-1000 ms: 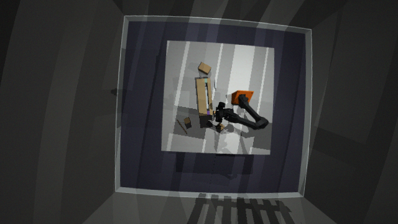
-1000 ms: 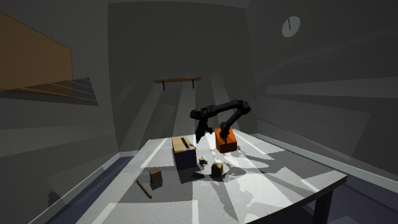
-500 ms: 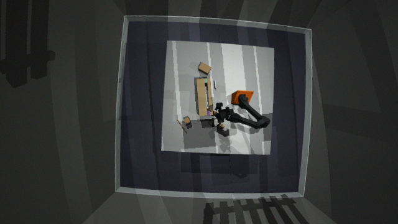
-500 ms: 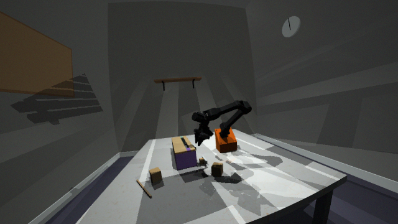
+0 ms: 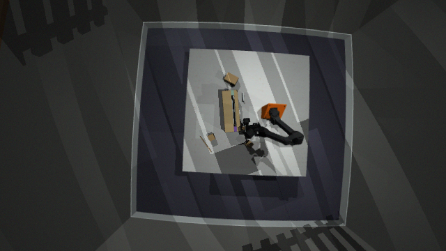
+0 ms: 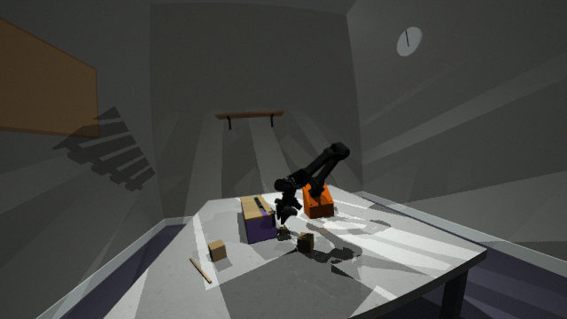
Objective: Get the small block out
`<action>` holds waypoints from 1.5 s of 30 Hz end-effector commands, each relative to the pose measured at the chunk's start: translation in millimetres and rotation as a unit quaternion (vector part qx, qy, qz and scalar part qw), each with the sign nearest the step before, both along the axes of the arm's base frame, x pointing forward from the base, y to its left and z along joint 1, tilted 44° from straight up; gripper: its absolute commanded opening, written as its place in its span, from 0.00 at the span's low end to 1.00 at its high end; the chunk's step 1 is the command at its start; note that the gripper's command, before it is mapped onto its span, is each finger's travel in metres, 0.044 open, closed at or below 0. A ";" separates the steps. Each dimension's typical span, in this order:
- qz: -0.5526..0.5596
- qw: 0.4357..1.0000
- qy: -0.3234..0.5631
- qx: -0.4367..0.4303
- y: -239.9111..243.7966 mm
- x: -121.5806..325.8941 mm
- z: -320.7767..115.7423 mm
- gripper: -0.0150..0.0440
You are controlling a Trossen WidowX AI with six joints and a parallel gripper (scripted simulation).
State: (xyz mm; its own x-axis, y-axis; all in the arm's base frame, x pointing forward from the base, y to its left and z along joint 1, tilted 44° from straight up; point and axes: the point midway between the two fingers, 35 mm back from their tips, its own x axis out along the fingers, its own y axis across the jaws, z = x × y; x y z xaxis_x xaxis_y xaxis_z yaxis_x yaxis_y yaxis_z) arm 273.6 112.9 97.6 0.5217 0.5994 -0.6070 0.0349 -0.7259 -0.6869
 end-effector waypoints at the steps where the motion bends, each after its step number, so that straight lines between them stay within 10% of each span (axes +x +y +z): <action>1: -0.003 1.000 0.008 -0.002 4.0 -0.8 -9.5 0.74; 35: -0.003 1.000 0.008 0.000 39.4 3.9 -46.6 0.74; 45: -0.003 1.000 0.008 0.000 39.4 3.9 -46.6 0.36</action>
